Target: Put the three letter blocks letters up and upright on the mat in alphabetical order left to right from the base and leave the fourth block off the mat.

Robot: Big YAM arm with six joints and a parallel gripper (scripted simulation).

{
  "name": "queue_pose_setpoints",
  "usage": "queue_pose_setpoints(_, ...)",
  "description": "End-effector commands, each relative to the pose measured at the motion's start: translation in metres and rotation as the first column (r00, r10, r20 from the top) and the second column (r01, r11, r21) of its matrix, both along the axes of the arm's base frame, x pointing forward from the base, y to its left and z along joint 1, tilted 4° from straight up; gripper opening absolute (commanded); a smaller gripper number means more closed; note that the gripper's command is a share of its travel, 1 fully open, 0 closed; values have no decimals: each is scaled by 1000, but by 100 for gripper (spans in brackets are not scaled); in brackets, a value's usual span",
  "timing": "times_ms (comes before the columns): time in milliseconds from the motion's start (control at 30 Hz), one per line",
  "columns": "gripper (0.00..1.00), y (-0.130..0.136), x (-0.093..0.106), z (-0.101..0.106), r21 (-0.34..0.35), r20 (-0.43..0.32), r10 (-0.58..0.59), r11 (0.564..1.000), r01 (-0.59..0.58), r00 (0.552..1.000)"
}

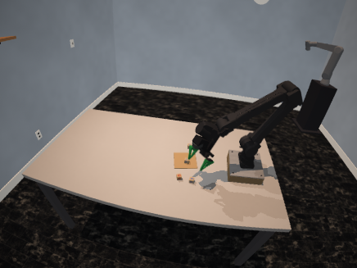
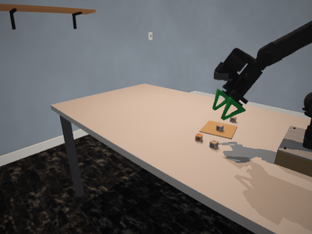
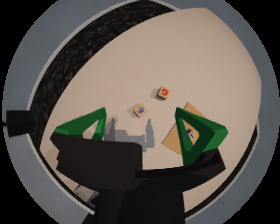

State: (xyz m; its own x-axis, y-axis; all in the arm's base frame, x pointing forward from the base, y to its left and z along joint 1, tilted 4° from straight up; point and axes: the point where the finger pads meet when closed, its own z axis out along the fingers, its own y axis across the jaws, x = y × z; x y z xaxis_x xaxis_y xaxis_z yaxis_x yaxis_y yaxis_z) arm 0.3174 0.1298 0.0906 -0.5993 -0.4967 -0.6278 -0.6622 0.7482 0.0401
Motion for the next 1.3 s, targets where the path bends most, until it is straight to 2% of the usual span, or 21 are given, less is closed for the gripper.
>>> queue_pose_setpoints(0,100,3,10,11,13,39,-6,1000,6,999)
queue_pose_setpoints(567,100,3,10,11,13,39,-6,1000,6,999)
queue_pose_setpoints(600,100,3,18,16,14,48,-7,1000,7,999)
queue_pose_setpoints(633,100,2,35,31,15,85,-4,1000,2,996)
queue_pose_setpoints(767,100,-9,85,29,10,83,-3,1000,3,997)
queue_pose_setpoints(833,100,-9,85,29,10,83,-3,1000,3,997)
queue_pose_setpoints(900,100,-14,102,28,9,83,-4,1000,3,997)
queue_pose_setpoints(967,100,-4,100,28,9,83,20,1000,-20,996)
queue_pose_setpoints(1000,100,-8,77,2,2,28,20,1000,-20,999)
queue_pose_setpoints(1033,100,-8,78,2,1,28,19,1000,-19,999)
queue_pose_setpoints(1100,100,-11,76,12,3,42,12,1000,-12,999)
queue_pose_setpoints(1133,100,-9,93,31,8,84,11,1000,-12,996)
queue_pose_setpoints(1167,100,-8,97,36,9,95,11,1000,-12,995)
queue_pose_setpoints(1200,100,-8,96,34,9,90,11,1000,-12,996)
queue_pose_setpoints(1233,100,-10,85,15,5,46,9,1000,-9,999)
queue_pose_setpoints(1267,100,-10,84,9,3,30,9,1000,-9,999)
